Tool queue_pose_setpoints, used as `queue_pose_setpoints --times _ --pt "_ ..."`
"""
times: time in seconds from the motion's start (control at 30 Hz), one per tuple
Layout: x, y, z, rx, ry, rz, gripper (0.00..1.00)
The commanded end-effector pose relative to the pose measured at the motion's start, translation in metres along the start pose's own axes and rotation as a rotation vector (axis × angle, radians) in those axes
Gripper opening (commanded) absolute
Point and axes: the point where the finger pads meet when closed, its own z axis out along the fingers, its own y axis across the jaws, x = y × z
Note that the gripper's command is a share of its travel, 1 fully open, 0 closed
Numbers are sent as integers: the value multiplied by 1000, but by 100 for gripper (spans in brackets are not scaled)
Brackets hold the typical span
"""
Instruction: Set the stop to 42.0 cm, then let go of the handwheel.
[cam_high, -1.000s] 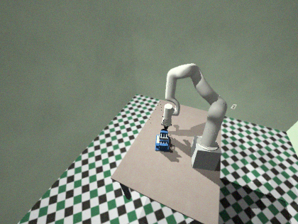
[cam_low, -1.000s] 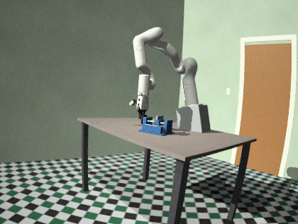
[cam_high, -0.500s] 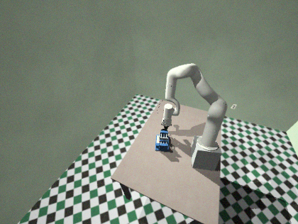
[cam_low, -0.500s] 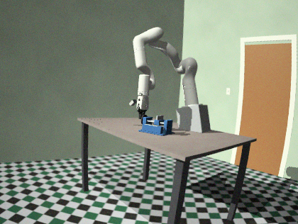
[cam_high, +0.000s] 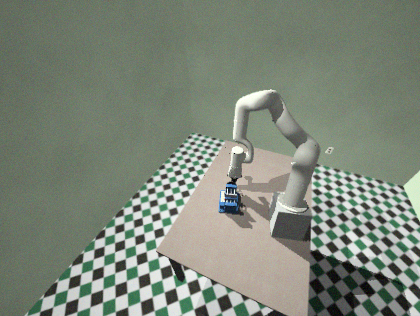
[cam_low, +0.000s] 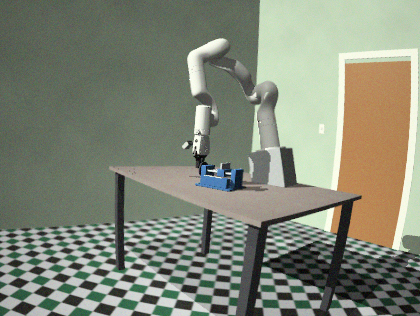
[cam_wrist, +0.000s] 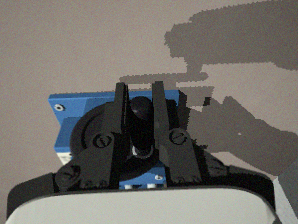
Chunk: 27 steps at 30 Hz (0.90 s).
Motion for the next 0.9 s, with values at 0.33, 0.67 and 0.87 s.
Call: queue_pose_setpoints --times 0.33,0.67,0.87 --pt "0 1 1 1 1 0 6" --pt "0 1 2 1 1 0 6" --pt "0 2 2 1 1 0 6"
